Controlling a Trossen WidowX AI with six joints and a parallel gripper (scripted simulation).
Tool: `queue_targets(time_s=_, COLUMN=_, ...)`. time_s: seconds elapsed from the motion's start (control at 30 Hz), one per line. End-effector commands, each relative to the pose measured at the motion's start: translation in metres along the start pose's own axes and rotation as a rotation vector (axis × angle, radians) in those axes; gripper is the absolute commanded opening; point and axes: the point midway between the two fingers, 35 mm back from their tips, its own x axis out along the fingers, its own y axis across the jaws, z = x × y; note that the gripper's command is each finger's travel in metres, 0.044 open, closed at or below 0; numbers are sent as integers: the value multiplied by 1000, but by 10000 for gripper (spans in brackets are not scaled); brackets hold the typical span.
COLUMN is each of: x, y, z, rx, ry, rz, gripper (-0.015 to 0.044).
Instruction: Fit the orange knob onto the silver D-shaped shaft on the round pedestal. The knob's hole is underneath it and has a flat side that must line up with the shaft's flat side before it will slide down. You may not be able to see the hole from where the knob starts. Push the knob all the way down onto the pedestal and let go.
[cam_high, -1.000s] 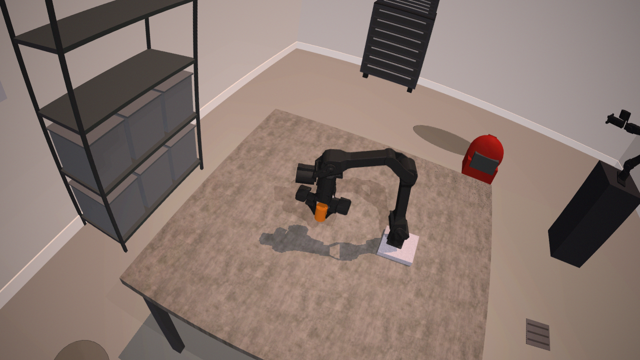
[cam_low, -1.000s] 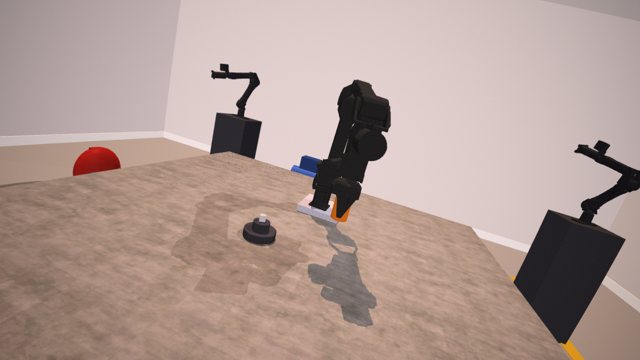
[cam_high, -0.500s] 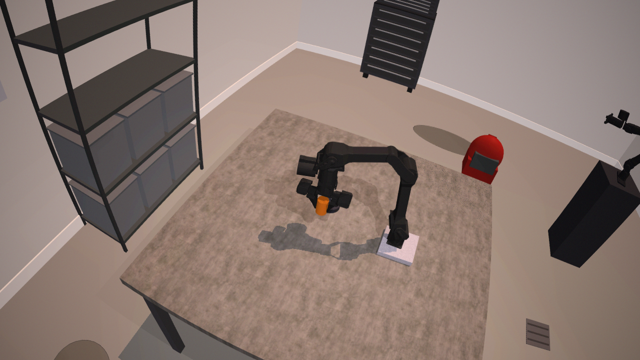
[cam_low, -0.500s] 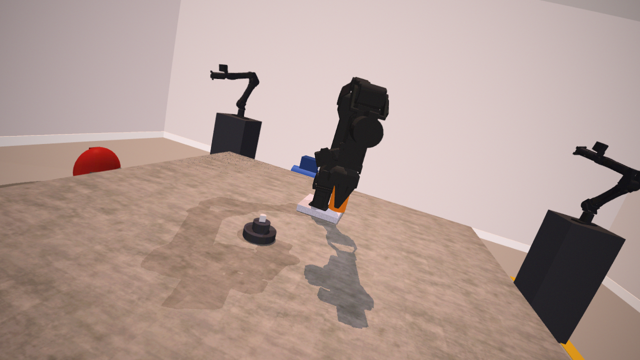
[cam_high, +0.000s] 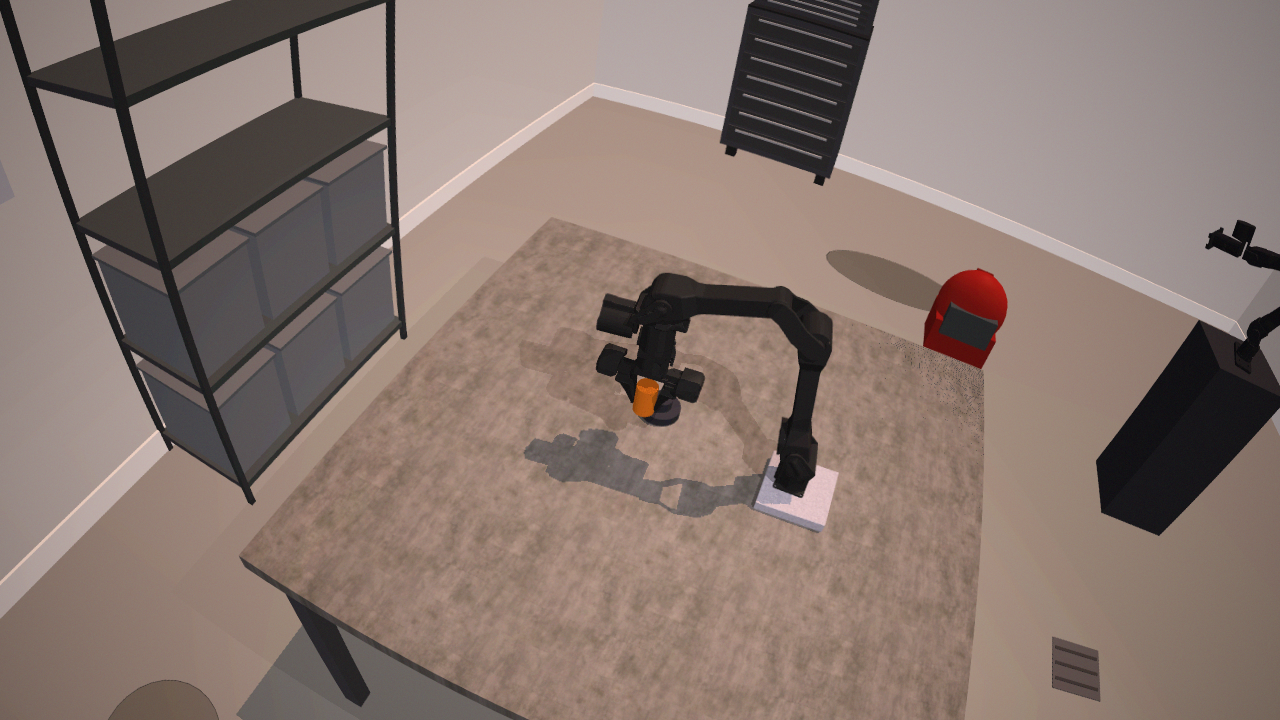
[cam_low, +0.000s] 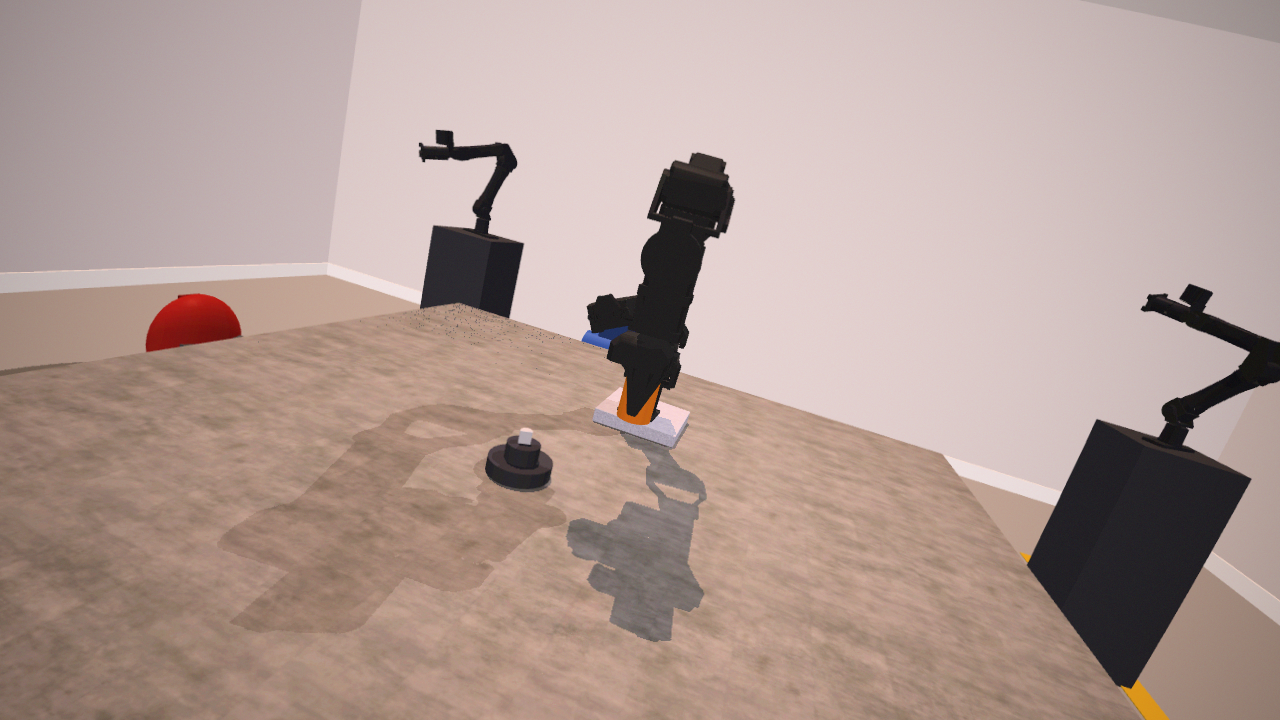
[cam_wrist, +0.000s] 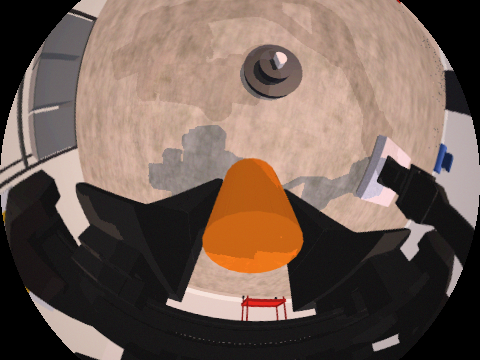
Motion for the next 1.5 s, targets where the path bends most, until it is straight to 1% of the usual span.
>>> queue_targets(time_s=0.0, x=5, y=1, z=12, rx=-7, ry=4, rz=0, gripper=0)
queue_targets(time_s=0.63, x=21, y=0, z=67, rx=-14, ry=1, rz=3, gripper=0)
queue_targets(time_s=1.27, x=37, y=-12, z=125, rx=-9, ry=-6, rz=-3, gripper=0)
queue_targets(time_s=1.47, x=40, y=-13, z=129, rx=-8, ry=-6, rz=-4, gripper=0)
